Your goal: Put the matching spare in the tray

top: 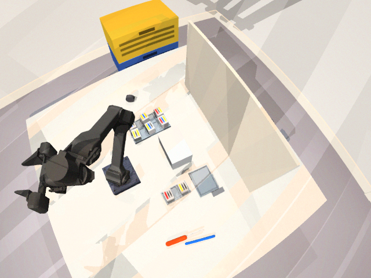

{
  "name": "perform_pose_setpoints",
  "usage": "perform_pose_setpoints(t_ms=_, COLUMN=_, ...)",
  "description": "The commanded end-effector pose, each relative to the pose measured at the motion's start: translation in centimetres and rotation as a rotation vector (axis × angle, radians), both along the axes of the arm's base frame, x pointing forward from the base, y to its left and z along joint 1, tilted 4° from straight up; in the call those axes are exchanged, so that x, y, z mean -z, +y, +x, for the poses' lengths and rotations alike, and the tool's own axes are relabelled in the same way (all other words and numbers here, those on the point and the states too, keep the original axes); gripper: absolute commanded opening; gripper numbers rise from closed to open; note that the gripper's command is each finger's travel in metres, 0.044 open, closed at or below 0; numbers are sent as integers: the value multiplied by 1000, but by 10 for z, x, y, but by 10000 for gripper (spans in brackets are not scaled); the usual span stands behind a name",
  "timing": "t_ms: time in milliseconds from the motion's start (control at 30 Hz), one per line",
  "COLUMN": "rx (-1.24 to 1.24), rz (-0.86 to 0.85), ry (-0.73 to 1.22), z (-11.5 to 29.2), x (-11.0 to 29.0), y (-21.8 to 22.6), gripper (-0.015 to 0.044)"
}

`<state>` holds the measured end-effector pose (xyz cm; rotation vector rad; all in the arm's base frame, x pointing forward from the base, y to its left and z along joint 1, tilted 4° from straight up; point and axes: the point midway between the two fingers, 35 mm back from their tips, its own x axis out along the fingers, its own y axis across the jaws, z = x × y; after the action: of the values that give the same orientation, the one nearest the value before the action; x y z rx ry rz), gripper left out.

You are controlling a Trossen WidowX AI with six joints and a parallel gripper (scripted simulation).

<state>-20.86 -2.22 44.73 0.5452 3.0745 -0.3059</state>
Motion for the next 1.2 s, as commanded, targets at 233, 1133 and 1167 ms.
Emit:
perform_pose_setpoints(t_ms=233, rx=-21, rz=-9, ry=0, z=-1, x=0, y=-5, gripper=440)
perform_pose_setpoints(t_ms=1133, rx=-1115, rz=-667, ry=-808, z=225, x=79, y=-288, gripper=440)
perform_pose_setpoints(t_ms=1167, rx=-1124, rz=-676, ry=-862, z=241, x=83, y=-290, gripper=440)
